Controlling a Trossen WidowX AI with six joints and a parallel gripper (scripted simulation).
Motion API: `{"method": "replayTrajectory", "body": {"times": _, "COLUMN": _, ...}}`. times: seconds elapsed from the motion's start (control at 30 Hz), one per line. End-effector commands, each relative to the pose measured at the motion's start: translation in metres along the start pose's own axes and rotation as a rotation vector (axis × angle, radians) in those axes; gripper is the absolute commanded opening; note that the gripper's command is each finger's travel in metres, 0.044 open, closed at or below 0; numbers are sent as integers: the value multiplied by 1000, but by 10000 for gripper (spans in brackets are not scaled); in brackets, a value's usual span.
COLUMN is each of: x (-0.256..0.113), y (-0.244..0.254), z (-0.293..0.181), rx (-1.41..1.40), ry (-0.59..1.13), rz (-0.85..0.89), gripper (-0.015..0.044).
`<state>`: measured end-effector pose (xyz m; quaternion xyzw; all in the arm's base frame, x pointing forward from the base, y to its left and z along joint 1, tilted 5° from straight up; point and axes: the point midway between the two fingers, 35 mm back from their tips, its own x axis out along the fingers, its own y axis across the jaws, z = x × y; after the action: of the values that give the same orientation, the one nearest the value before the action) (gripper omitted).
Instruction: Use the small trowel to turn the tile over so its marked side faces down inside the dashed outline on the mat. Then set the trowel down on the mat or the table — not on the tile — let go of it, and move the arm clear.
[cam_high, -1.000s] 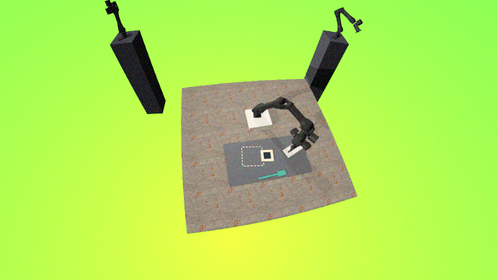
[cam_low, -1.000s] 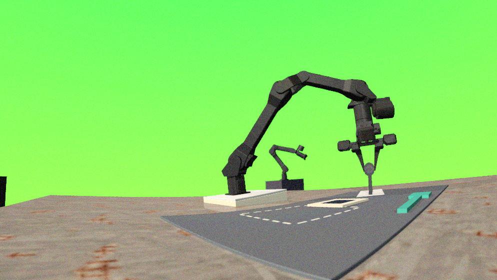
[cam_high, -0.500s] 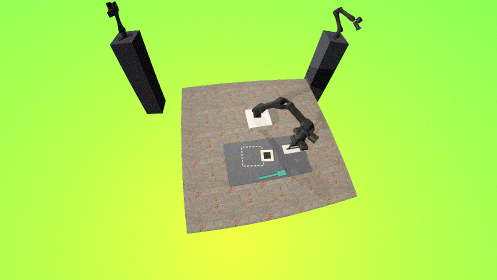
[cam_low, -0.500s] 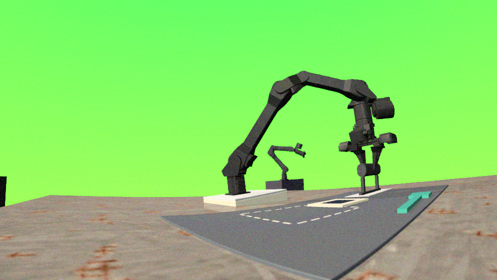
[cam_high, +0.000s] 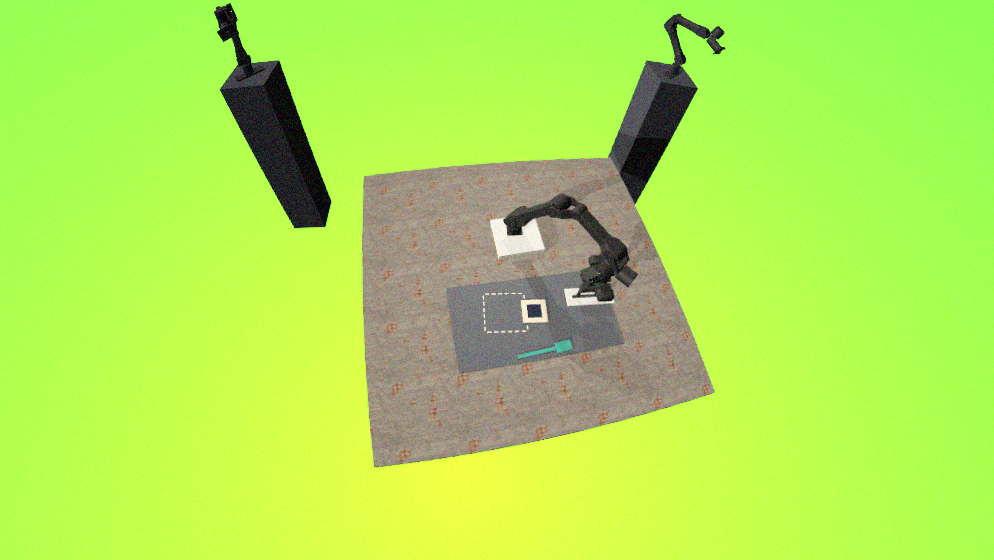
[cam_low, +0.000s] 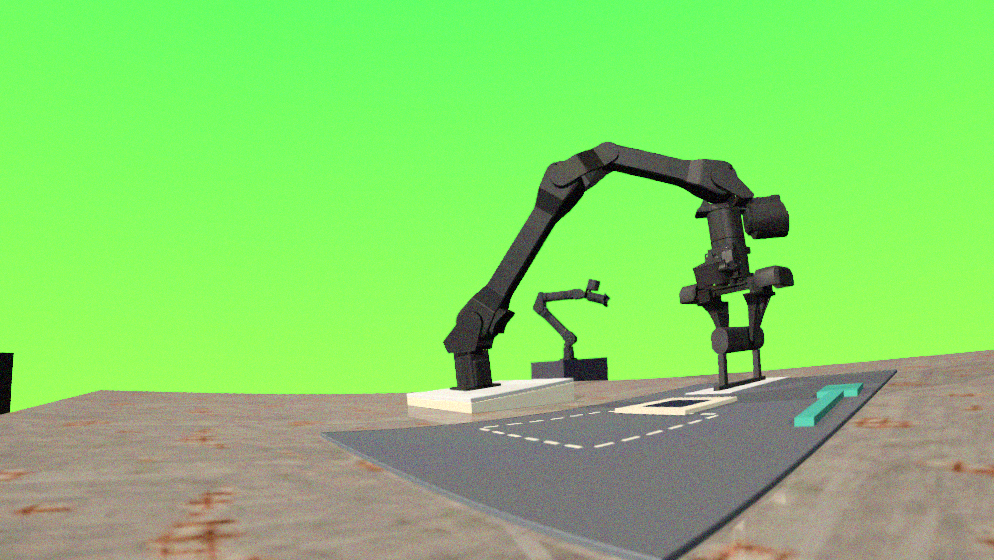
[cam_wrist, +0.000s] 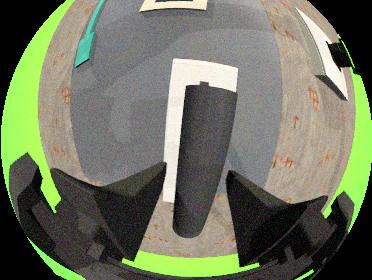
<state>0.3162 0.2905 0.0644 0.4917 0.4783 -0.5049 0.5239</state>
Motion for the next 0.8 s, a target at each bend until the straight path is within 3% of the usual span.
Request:
{"method": "replayTrajectory", "body": {"times": 0.0, "x": 1, "y": 0, "z": 0, "rx": 5, "ry": 0, "rz": -2, "gripper": 270}}
{"method": "replayTrajectory", "body": {"times": 0.5, "x": 1, "y": 0, "z": 0, "rx": 5, "ry": 0, "rz": -2, "gripper": 270}}
{"method": "replayTrajectory", "body": {"times": 0.67, "x": -42, "y": -3, "z": 2, "rx": 5, "ry": 0, "rz": -2, "gripper": 270}}
{"method": "replayTrajectory", "body": {"times": 0.77, "x": -44, "y": -3, "z": 2, "rx": 5, "ry": 0, "rz": -2, "gripper": 270}}
